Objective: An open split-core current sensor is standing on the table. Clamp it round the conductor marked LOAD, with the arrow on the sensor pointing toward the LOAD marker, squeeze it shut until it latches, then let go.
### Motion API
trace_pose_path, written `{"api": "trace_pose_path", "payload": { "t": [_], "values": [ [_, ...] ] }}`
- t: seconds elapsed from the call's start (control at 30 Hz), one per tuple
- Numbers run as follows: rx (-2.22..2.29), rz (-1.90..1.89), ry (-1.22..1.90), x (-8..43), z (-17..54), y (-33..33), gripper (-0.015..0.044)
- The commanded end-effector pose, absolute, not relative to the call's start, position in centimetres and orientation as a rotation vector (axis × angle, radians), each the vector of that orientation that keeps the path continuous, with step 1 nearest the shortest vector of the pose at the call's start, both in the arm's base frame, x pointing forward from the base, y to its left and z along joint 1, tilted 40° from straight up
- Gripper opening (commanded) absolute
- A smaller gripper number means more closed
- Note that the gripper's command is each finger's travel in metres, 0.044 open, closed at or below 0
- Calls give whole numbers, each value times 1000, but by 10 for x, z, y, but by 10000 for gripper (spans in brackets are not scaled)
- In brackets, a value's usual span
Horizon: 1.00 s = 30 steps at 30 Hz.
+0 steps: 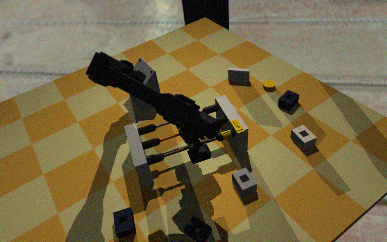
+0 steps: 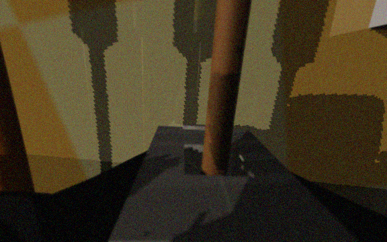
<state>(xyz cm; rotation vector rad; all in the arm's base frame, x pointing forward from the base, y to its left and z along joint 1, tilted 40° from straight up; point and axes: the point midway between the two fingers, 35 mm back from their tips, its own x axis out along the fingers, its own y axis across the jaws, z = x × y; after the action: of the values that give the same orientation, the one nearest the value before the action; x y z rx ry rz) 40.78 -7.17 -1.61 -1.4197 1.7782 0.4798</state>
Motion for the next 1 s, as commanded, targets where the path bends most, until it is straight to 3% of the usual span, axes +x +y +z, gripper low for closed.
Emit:
{"api": "trace_pose_path", "payload": {
  "t": [0.0,0.73,0.87,0.97],
  "values": [
    [-1420,480,1778,408,-16,-72,267],
    [-1420,480,1778,408,-16,-72,121],
    [-1422,480,1778,408,-15,-70,16],
    [-1421,484,1781,407,-16,-71,0]
  ]
}}
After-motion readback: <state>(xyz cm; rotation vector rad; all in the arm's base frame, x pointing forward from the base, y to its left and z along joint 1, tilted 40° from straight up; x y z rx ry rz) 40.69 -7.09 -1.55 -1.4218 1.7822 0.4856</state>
